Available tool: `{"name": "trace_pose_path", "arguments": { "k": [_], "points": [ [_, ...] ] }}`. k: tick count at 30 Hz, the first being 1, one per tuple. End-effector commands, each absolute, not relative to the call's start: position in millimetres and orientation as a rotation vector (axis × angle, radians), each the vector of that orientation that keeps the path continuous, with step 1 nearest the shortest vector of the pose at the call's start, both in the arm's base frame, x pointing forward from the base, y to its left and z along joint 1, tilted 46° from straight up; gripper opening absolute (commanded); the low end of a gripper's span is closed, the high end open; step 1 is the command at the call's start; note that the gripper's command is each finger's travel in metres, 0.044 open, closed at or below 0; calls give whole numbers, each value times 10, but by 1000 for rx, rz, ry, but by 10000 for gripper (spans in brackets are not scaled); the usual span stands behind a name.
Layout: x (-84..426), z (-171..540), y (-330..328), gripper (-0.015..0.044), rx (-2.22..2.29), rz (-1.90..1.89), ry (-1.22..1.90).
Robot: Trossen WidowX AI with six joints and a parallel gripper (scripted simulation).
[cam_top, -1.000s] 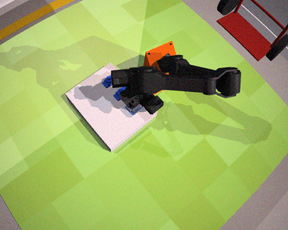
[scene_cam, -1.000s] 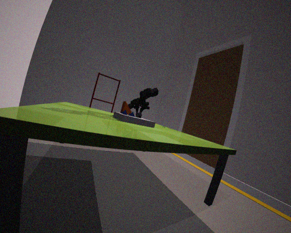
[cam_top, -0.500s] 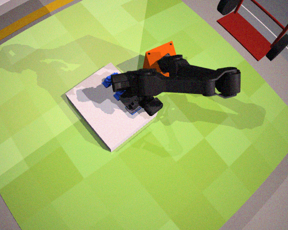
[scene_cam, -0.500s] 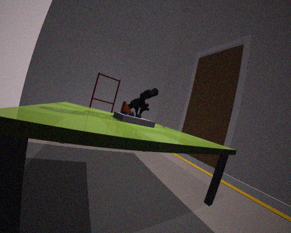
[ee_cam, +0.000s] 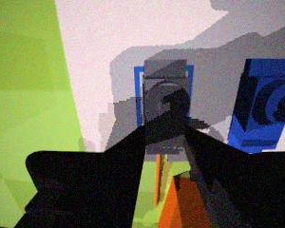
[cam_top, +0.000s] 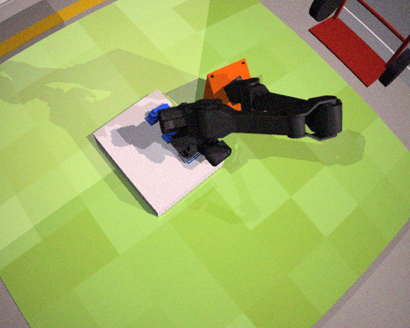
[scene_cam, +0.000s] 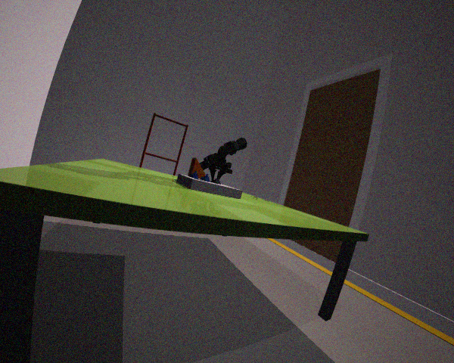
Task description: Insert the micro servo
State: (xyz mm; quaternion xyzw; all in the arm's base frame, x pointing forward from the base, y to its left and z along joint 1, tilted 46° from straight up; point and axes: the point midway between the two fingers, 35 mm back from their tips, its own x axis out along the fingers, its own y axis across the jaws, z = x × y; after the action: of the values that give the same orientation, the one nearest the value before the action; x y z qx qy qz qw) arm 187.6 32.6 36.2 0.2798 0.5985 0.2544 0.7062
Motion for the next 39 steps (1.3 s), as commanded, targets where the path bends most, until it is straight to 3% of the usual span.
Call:
{"name": "trace_pose_path", "arguments": {
  "k": [1, 11, 21, 27, 39],
  "points": [
    [1875, 362, 325, 188, 621, 567, 1326],
    [1823, 601, 72, 188, 620, 566, 1327],
    [2399, 951, -234, 440, 620, 563, 1322],
    [2787, 1202, -456, 440, 616, 565, 1322],
    [2647, 1526, -741, 440, 606, 567, 1309]
  ]
}}
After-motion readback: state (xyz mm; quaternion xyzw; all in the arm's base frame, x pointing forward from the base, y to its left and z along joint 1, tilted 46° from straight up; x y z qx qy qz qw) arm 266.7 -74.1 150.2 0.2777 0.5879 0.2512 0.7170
